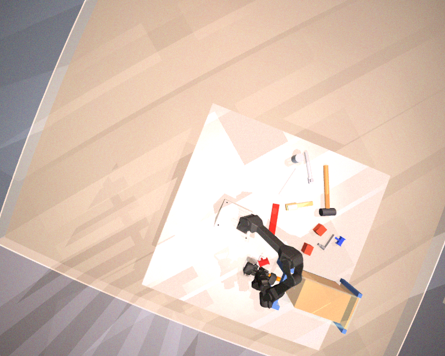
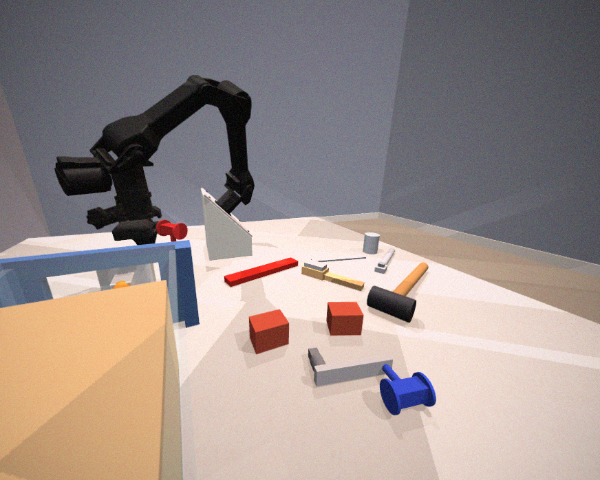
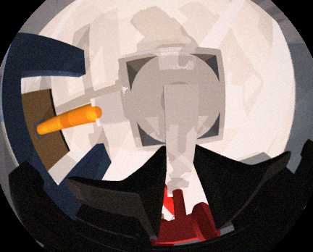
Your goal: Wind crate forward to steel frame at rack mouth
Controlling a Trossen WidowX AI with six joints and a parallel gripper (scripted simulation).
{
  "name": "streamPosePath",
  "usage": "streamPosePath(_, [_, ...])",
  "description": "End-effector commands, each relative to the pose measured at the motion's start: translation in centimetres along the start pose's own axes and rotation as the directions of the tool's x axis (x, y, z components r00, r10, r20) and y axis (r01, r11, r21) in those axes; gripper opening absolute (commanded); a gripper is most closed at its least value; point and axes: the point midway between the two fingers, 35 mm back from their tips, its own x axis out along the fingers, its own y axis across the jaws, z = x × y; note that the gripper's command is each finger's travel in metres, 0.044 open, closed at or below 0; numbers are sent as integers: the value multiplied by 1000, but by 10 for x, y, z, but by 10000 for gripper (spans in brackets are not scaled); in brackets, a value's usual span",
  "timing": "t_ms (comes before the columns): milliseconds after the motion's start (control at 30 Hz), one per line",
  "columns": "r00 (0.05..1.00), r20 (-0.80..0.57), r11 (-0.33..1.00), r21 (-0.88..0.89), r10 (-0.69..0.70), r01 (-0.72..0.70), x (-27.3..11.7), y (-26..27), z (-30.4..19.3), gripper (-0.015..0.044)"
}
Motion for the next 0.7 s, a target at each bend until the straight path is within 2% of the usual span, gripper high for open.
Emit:
streamPosePath(0, [1000, 1, 1000, 21, -15, 15, 4, 0, 0, 0])
streamPosePath(667, [1000, -1, 998, 65, -12, 12, 4, 2, 0, 0])
